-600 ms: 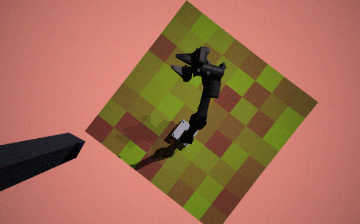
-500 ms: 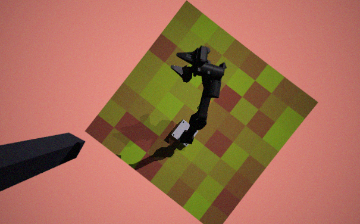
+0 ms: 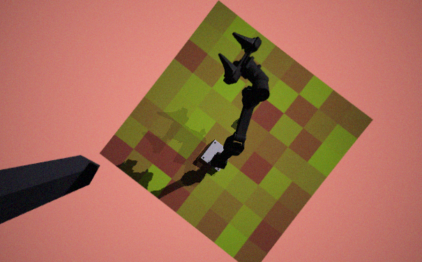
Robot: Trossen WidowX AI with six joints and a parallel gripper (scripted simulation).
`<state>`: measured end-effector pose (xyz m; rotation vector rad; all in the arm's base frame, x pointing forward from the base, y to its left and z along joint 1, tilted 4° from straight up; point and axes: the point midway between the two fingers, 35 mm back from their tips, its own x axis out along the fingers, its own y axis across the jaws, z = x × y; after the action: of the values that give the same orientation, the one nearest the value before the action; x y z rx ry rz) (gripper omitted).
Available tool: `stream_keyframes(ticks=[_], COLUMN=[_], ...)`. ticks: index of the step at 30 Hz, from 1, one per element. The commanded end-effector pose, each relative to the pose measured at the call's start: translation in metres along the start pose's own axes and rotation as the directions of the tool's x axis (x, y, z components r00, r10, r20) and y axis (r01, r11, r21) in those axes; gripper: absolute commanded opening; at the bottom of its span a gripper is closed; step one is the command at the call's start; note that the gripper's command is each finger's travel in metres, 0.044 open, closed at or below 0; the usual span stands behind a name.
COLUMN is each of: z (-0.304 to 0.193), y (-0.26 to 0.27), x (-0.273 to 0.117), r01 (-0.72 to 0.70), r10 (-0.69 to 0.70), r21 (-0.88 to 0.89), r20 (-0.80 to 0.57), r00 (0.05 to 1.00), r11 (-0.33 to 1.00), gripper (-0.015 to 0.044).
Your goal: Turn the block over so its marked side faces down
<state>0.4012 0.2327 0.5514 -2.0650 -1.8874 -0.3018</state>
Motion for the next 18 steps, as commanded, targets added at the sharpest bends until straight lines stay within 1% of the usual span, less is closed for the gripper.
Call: stream_keyframes(ticks=[1, 3, 4, 7, 10, 14, 18], z=[0.027, 0.039, 0.044, 0.061, 0.081, 0.11, 0.143], y=[0.061, 0.08, 0.086, 0.104, 0.12, 0.136, 0.144], x=[-0.028, -0.042, -0.047, -0.065, -0.086, -0.119, -0.157], r01=[-0.242, -0.291, -0.303, -0.319, -0.298, -0.207, -0.046], r10=[0.283, 0.376, 0.408, 0.502, 0.59, 0.687, 0.753], r21=[0.578, 0.725, 0.769, 0.878, 0.945, 0.964, 0.905], r20=[0.02, 0.048, 0.061, 0.107, 0.166, 0.264, 0.378], r00=[0.959, 0.925, 0.911, 0.858, 0.79, 0.677, 0.539], r11=[0.779, 0.624, 0.562, 0.358, 0.133, -0.167, -0.422], gripper=[0.044, 0.044, 0.044, 0.044, 0.044, 0.044, 0.044])
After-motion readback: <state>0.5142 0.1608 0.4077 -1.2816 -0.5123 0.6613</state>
